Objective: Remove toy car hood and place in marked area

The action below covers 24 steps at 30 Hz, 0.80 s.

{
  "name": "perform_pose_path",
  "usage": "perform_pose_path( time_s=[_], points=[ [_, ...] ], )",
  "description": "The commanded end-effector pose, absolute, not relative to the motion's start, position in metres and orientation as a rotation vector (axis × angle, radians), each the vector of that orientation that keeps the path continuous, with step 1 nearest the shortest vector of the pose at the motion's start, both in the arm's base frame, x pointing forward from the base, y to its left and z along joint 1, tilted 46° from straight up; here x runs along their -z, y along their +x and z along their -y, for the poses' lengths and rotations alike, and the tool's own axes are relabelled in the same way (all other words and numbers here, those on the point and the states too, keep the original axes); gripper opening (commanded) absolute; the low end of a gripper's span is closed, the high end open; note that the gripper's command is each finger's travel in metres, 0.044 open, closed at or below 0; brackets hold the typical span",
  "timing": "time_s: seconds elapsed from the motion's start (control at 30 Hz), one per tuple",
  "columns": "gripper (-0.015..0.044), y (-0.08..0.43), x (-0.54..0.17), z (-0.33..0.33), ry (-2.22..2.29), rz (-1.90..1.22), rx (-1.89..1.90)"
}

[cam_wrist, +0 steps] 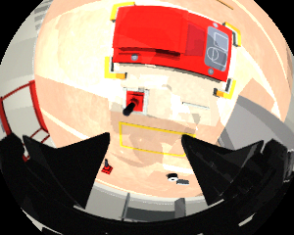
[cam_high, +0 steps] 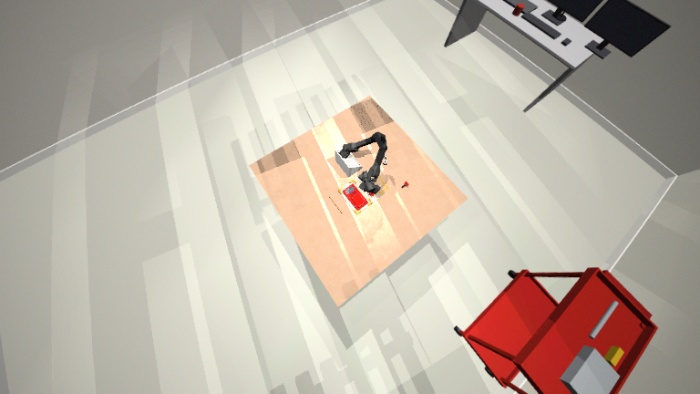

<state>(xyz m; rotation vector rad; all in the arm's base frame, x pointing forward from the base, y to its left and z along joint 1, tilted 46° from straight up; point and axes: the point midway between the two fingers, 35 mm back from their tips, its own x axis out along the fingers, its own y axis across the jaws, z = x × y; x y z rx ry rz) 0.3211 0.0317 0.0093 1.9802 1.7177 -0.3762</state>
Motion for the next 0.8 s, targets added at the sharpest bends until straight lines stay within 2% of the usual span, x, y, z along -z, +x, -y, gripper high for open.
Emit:
perform_pose_path(
  time_s=[0.0,0.6,0.77],
  points=[
    [0.0440,0.332,0.011,-0.009,1.662,-1.657,0.128],
    [0.0440,0.345,0.070,0.060,0.643,-1.446,-0.598],
    [0.0440,0.345,0.073,0.063,0.606,-1.436,-0.624]
  ],
)
